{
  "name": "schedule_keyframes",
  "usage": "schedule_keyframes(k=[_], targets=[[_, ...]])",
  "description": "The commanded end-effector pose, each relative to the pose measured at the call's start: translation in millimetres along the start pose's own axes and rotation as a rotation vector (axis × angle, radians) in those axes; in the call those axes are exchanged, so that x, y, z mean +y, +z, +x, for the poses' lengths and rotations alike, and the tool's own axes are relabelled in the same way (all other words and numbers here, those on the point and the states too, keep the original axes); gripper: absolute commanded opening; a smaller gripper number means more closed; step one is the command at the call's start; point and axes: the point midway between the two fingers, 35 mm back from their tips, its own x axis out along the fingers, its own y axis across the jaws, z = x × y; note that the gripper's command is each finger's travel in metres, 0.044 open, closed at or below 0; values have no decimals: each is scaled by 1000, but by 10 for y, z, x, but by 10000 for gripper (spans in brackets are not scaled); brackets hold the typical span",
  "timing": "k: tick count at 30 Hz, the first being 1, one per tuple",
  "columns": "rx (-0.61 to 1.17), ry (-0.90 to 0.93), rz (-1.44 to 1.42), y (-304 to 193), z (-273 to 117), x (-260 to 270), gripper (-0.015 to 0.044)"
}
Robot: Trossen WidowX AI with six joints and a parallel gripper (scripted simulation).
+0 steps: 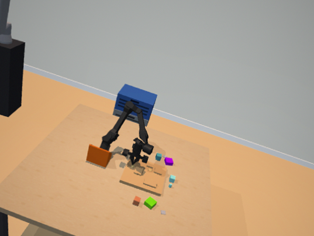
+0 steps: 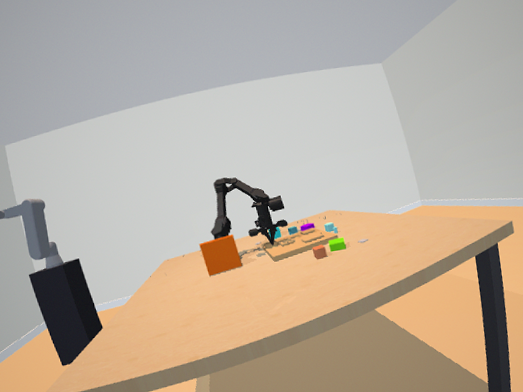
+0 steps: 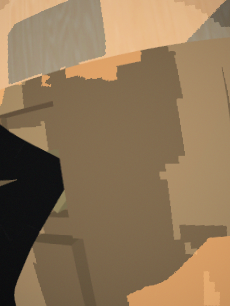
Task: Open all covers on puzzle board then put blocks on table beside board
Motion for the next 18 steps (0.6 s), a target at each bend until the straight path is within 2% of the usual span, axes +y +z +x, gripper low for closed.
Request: schedule_keyframes(k=[1,18], targets=[[-9,4,3,70,8,18,0],[-14,4,2,237,10,42,0]])
